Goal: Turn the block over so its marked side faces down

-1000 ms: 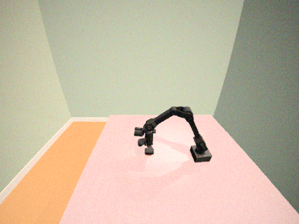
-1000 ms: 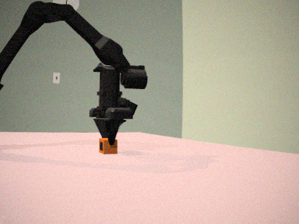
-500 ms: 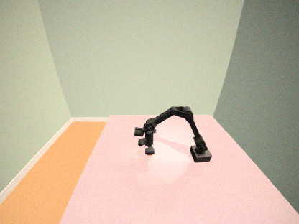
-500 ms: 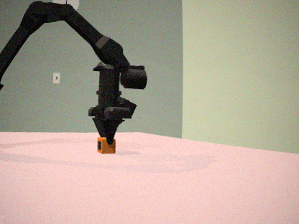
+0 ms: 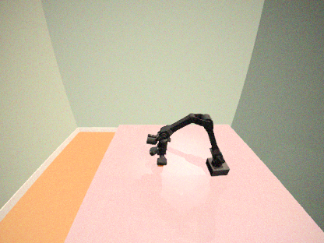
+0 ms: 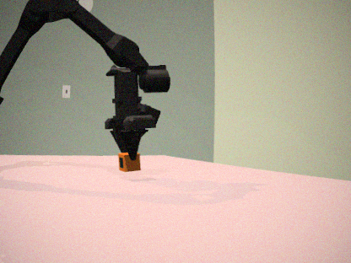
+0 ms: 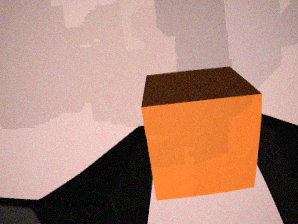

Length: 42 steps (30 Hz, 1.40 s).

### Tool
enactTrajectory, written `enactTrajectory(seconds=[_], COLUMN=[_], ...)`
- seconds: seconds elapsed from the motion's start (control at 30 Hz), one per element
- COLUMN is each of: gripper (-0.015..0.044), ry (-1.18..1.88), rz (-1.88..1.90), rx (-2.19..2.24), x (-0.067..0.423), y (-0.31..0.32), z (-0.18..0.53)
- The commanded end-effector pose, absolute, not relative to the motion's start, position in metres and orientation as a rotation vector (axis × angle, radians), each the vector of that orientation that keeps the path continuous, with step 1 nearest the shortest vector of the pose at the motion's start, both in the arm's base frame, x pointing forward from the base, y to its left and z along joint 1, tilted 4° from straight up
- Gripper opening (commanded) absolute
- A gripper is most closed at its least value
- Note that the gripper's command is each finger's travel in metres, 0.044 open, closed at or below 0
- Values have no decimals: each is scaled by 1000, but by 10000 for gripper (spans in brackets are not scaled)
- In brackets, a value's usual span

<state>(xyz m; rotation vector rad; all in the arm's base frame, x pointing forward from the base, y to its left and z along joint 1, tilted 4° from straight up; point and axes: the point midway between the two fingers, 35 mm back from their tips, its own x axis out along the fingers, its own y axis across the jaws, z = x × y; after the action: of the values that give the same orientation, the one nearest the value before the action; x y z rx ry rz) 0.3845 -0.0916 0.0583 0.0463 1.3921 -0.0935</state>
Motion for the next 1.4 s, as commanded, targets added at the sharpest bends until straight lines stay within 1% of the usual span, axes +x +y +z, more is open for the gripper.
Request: enactTrajectory(seconds=[0.0,0.93,1.37], gripper=[0,0,0], ry=[1348,958,781], rz=[-92,-95,-99], rx=[49,24,22], x=[383,376,389], y=[-91,-90,-94], z=[56,52,30])
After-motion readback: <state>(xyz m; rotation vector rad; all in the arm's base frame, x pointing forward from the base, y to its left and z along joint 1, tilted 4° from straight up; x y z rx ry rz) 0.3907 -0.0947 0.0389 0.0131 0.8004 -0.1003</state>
